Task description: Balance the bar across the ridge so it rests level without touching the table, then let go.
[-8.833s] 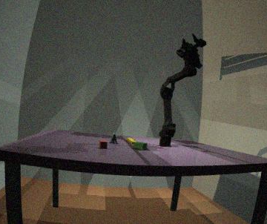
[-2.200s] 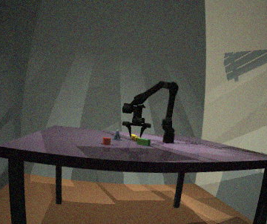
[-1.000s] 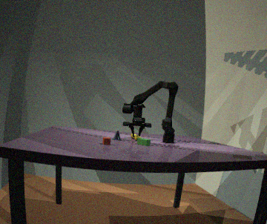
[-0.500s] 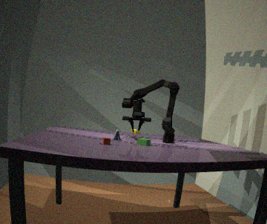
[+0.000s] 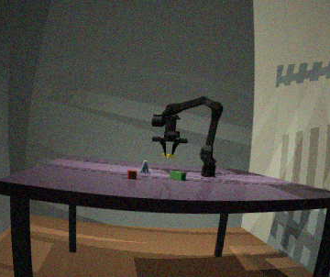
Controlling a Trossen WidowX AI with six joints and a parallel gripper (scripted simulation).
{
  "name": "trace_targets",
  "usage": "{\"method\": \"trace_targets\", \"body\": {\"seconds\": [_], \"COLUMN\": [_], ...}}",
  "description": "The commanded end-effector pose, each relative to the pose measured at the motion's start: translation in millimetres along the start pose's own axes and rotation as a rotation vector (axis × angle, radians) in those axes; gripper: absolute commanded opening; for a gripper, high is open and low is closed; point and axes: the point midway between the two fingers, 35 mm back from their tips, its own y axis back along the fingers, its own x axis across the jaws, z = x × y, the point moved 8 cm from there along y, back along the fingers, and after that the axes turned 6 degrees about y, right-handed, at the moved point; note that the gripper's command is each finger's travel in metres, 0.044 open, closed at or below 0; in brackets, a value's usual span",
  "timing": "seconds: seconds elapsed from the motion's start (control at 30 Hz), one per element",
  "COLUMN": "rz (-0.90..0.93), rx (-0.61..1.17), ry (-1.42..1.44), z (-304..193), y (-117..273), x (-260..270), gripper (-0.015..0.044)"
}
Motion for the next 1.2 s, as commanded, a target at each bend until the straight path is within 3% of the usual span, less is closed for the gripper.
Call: {"method": "trace_targets", "body": {"seconds": [0.0,0.3,1.17], "rz": [-0.021,-0.021,-0.027], "rx": [0.007,0.006,-0.006], "ry": [0.004,-0.012,-0.617], "z": [0.8,2.7,40.9], "y": [15.3,27.4,37.3], "x": [0.9,1.3,-71.6], "gripper": [0.0,0.0,0.0]}}
